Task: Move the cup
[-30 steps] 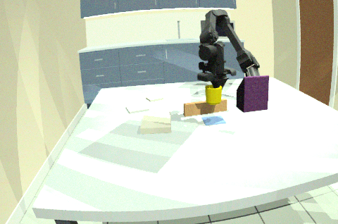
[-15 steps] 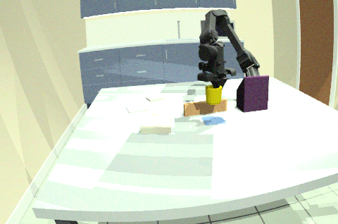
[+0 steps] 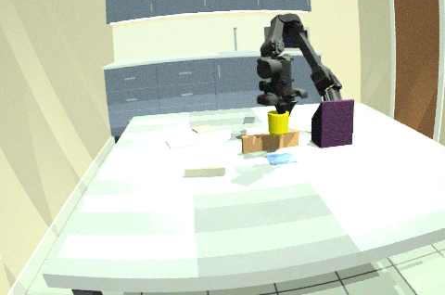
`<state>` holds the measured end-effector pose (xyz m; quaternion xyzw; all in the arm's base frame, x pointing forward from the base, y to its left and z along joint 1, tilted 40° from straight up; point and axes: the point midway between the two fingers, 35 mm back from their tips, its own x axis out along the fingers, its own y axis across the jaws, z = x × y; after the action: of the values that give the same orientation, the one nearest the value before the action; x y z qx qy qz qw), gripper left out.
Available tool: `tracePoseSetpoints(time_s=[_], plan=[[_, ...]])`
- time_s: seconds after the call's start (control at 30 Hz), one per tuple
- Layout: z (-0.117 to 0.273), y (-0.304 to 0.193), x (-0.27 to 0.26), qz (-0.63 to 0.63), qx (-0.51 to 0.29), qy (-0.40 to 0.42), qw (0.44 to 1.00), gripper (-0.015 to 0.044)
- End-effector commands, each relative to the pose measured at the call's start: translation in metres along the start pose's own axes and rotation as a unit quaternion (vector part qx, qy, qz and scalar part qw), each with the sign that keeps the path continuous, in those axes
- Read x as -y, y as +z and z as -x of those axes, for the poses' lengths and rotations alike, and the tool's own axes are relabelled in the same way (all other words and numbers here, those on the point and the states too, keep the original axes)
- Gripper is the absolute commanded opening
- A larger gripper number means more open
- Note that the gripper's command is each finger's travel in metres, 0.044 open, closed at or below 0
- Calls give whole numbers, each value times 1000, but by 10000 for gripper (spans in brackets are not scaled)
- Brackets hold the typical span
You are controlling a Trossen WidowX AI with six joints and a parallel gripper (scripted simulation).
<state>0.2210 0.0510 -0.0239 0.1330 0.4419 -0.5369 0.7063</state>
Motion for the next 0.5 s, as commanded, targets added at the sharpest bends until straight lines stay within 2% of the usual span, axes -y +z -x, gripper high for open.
tracePoseSetpoints(time_s=[0.0,0.47], plan=[[1,10,5,0,1,2,1000,0],[2,38,16,0,2,2,1000,0]])
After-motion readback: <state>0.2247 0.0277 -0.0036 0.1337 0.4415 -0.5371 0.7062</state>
